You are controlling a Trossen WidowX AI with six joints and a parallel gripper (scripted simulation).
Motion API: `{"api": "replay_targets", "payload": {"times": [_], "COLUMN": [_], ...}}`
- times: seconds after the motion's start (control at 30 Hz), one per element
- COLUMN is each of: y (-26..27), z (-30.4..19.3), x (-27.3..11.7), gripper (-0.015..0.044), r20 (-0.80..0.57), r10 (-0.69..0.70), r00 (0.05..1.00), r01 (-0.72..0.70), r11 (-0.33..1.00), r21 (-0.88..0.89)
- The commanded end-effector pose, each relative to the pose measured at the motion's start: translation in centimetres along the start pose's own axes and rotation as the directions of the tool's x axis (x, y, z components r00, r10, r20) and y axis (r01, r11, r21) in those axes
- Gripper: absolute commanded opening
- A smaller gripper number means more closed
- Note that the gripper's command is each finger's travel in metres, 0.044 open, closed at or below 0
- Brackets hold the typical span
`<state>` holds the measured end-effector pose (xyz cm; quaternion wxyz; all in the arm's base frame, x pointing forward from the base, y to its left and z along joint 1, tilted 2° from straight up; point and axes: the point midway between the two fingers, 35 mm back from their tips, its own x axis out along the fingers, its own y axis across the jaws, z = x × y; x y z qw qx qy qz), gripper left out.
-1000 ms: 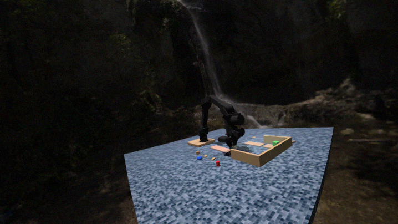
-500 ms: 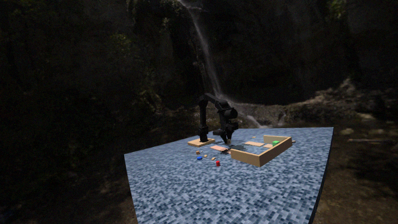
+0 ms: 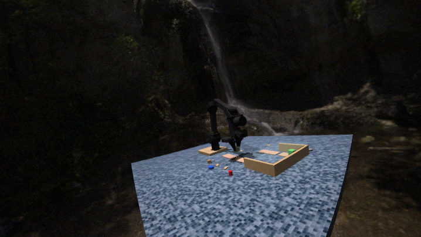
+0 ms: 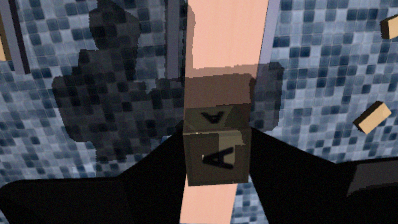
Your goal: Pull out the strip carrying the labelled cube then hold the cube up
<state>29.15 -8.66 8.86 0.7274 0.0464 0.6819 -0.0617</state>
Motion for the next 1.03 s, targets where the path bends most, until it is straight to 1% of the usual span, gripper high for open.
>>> {"api": "replay_targets", "payload": {"times": [0.0,0.13,0.2,1.0], "y": [0.1,0.1,0.1,0.1], "z": [-0.3,-0.3,-0.3,-0.3], "x": [-1.0,-3.1,-3.4,-3.4], "gripper": [0.0,0.0,0.0,0.0], "r20": [-0.001,-0.001,-0.001,-0.001], "r10": [0.001,0.001,0.001,0.001], "r00": [1.0,1.0,1.0,1.0], "r01": [-0.001,-0.001,-0.001,-0.001], "r11": [1.0,1.0,1.0,1.0], "r21": [0.004,0.004,0.004,0.004]}}
